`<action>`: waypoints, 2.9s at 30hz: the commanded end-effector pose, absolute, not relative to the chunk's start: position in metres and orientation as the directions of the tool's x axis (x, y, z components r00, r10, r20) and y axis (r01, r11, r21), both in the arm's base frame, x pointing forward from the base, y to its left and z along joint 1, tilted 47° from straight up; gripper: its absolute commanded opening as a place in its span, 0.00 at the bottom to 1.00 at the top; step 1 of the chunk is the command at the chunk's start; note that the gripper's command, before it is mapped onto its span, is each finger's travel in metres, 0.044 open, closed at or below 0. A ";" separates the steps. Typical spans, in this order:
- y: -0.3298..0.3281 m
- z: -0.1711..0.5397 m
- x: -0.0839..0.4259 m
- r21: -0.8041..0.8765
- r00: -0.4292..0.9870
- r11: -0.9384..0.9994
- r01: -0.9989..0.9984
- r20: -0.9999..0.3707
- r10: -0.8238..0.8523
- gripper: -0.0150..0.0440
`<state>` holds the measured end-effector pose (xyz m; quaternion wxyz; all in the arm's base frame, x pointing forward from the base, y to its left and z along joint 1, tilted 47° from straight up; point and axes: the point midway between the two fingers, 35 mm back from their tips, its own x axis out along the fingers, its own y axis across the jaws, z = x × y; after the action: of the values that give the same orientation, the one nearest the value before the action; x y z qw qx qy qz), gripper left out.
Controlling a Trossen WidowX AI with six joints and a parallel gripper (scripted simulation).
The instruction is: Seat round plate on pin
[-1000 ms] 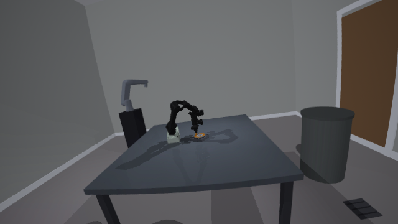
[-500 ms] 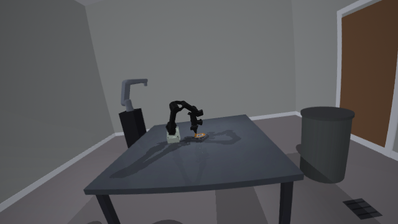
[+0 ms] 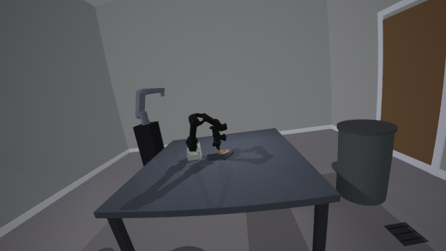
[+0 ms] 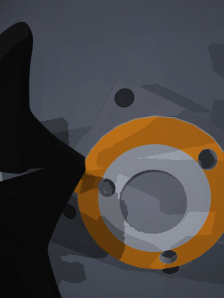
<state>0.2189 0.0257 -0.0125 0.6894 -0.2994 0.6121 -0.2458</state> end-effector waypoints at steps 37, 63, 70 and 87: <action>-0.002 0.015 0.214 -0.724 0.123 0.689 -0.036 -0.687 -0.716 0.25; -0.015 0.032 0.229 -0.725 0.124 0.688 -0.035 -0.687 -0.716 0.25; 0.005 0.048 0.224 -0.722 0.124 0.691 -0.037 -0.689 -0.714 0.25; 0.011 0.056 0.219 -0.728 0.122 0.684 -0.045 -0.684 -0.719 0.25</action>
<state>0.2194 0.0120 0.0562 0.6827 -0.3084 0.6141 -0.2484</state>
